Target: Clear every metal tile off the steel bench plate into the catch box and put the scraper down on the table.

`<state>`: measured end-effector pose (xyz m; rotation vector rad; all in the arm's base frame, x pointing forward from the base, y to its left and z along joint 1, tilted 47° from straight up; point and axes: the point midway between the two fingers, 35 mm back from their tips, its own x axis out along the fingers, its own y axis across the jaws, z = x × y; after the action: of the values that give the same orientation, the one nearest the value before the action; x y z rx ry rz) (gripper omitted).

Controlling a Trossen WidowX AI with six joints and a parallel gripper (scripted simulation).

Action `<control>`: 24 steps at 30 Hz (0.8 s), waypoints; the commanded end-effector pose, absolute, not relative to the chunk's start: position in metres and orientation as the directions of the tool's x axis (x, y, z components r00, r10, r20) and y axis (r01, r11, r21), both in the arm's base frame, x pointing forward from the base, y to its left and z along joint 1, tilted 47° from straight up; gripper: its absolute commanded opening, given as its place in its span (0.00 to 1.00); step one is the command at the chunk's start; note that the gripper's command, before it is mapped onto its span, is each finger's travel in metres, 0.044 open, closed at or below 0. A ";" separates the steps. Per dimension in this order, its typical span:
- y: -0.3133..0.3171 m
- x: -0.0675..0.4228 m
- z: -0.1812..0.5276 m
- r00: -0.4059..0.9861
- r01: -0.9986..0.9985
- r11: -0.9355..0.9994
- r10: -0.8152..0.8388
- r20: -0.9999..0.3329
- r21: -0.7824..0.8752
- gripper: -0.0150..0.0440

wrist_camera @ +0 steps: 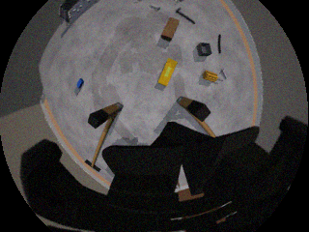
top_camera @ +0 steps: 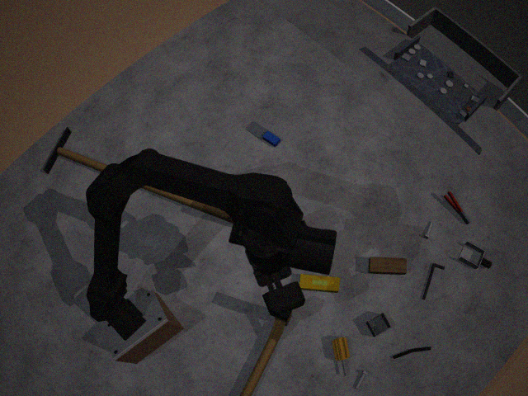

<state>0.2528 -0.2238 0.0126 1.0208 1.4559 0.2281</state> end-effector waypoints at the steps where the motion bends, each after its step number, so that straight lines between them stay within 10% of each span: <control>1: -0.217 0.255 0.006 0.175 0.436 0.582 0.693 -0.699 0.687 0.25; 24: -0.181 0.267 -0.032 0.177 0.436 0.582 0.693 -0.699 0.686 0.25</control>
<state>0.2668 -0.1878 -0.0267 1.0125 1.4543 0.2362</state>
